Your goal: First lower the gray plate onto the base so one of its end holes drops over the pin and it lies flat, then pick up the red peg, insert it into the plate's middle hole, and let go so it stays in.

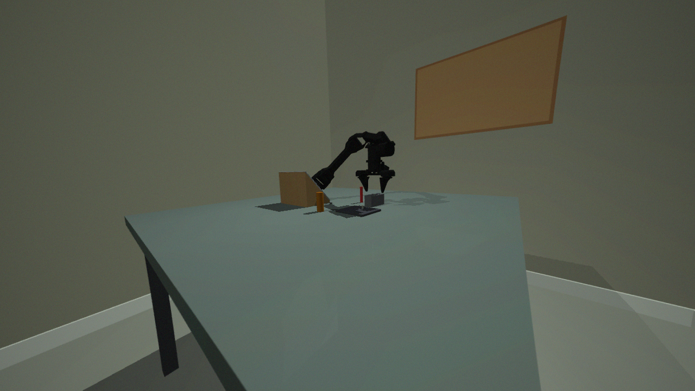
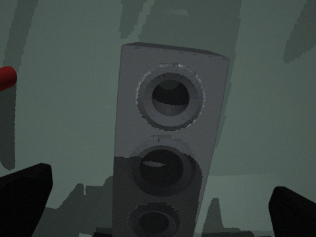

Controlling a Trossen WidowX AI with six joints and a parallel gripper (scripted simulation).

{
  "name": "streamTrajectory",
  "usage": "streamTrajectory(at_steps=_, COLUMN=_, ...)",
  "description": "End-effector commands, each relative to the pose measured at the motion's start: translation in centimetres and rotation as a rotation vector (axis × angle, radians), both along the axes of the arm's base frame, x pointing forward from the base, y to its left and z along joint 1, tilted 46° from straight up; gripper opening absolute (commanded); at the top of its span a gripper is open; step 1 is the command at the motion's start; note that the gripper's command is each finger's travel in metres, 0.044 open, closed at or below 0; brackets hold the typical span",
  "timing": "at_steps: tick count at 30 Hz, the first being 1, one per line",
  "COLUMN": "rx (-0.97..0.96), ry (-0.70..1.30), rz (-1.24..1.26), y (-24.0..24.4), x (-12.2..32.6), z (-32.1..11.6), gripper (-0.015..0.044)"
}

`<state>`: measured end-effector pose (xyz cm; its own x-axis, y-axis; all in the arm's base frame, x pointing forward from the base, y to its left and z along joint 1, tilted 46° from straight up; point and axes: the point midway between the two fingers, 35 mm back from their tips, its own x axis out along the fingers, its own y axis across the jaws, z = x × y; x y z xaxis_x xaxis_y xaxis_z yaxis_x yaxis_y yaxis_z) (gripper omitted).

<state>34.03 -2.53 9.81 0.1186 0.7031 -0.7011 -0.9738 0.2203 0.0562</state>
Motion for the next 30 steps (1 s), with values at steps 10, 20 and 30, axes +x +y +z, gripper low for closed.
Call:
streamTrajectory(at_steps=10, rx=0.003, ry=-0.002, rz=-0.004, y=1.5, x=0.3, z=-1.3, gripper=0.044)
streamTrajectory(at_steps=20, rx=0.004, ry=-0.002, rz=-0.004, y=2.7, x=0.5, z=-2.4, gripper=0.044)
streamTrajectory(at_steps=30, rx=0.006, ry=-0.003, rz=-0.004, y=3.8, x=0.6, z=-3.4, gripper=0.044)
